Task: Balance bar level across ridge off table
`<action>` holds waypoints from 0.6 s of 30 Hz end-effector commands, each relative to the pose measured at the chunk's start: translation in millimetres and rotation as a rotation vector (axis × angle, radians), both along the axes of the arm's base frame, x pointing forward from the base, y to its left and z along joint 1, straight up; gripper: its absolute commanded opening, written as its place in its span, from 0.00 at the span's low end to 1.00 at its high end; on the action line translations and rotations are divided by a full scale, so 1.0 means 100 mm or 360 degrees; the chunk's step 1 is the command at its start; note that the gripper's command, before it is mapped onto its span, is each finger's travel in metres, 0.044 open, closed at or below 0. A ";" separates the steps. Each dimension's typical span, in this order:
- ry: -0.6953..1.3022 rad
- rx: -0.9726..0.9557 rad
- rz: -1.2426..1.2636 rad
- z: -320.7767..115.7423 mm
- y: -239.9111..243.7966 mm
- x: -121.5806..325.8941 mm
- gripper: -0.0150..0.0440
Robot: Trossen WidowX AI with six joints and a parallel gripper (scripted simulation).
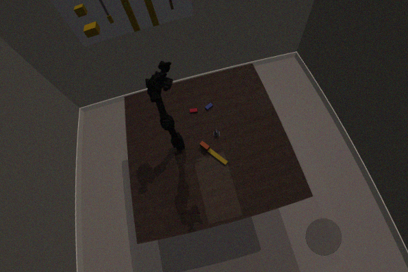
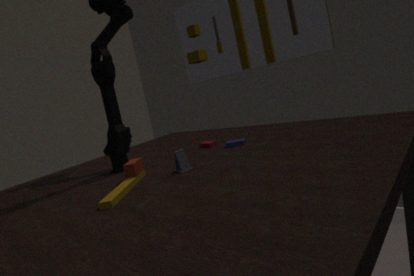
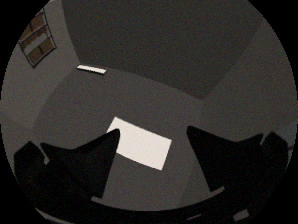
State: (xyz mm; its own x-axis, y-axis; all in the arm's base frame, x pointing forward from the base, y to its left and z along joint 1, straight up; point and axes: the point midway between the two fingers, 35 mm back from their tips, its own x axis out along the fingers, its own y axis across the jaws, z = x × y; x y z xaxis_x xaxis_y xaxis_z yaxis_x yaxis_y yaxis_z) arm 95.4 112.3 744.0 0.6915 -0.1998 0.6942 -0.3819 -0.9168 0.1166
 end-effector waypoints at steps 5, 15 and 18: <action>-0.0025 -0.0054 -0.0073 0.02 0.02 0.04 0.79; -0.0071 -0.0408 -0.0331 0.05 0.31 0.19 0.79; -0.0078 -0.0545 -0.0420 0.04 0.43 0.26 0.79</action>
